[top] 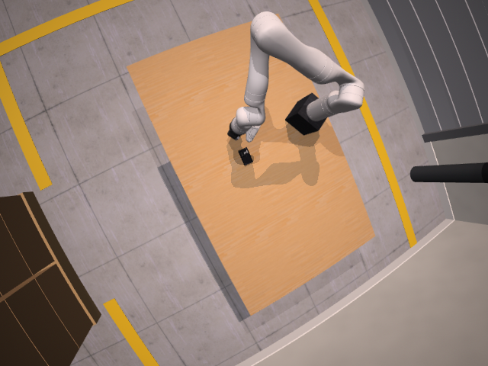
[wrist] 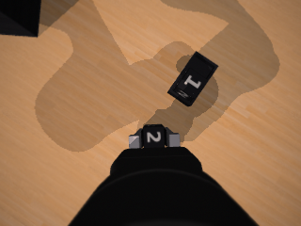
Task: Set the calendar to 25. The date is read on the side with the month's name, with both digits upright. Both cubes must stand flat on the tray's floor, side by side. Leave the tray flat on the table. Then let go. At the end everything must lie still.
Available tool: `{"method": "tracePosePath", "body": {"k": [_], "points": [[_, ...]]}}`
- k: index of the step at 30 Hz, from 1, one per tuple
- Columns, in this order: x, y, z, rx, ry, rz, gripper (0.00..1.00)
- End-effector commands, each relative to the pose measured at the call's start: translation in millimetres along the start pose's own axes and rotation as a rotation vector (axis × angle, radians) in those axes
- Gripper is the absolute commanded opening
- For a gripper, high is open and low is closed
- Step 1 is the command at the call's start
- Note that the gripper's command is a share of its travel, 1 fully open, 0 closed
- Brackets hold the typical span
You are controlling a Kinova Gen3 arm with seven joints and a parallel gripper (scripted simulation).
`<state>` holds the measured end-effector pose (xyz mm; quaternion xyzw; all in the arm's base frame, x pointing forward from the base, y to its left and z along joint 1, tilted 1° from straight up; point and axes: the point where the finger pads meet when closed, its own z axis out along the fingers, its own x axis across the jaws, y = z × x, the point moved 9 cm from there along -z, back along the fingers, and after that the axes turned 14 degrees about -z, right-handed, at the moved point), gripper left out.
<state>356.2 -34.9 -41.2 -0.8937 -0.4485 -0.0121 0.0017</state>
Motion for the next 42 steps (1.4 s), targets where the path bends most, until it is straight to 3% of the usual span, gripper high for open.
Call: {"method": "tracePosePath", "body": {"k": [1,15,19,27,28,42], "points": [[0.2,0.4,-0.5,-0.001,0.0,0.0,0.6],[0.2,0.4,-0.5,-0.001,0.0,0.0,0.6],[0.2,0.4,-0.5,-0.001,0.0,0.0,0.72],[0.2,0.4,-0.5,-0.001,0.0,0.0,0.84],[0.2,0.4,-0.5,-0.001,0.0,0.0,0.9],[0.2,0.4,-1.9,-0.001,0.0,0.0,0.9]]}}
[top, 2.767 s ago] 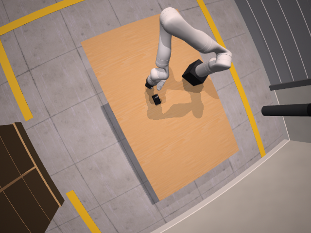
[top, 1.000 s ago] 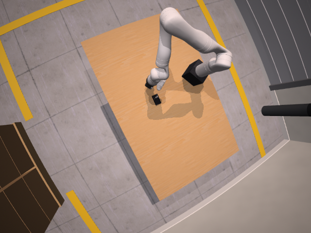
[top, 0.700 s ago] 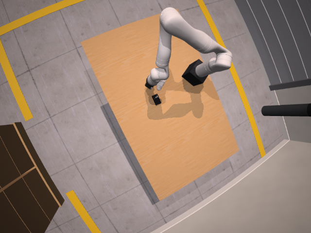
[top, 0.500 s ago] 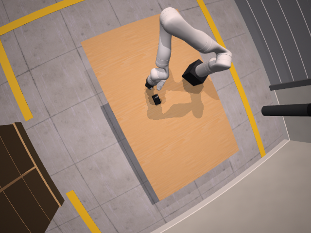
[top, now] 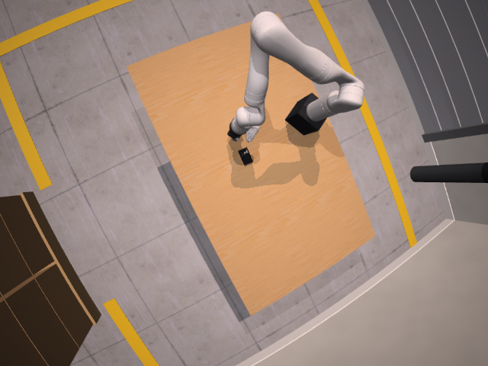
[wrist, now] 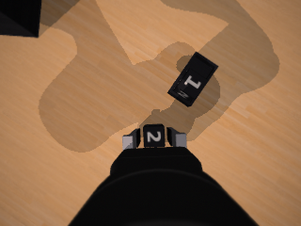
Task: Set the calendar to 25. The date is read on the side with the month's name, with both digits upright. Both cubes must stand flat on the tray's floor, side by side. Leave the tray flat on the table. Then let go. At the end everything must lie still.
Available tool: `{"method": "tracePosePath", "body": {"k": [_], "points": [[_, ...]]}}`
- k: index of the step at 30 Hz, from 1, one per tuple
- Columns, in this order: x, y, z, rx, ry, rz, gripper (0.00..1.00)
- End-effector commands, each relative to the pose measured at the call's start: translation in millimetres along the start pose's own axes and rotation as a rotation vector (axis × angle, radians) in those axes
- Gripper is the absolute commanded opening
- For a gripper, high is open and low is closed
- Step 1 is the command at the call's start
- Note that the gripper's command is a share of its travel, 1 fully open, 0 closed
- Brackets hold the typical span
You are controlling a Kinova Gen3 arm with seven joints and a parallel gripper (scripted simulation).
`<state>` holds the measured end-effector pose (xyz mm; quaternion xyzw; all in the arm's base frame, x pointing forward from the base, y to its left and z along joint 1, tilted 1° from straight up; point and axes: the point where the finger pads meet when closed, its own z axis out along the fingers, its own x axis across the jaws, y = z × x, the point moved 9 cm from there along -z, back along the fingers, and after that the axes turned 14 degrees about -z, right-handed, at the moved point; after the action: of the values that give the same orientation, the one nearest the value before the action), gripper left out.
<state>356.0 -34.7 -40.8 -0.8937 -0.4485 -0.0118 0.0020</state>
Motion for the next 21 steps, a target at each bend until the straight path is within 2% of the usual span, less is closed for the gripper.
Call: {"method": "tracePosePath", "body": {"k": [1,8,21], "points": [[0,1,-2.7,-0.002,0.001,0.0,0.9],[0,1,-15.6,-0.002,0.001,0.0,0.9],[0,1,-75.0,-0.002,0.001,0.0,0.9]]}}
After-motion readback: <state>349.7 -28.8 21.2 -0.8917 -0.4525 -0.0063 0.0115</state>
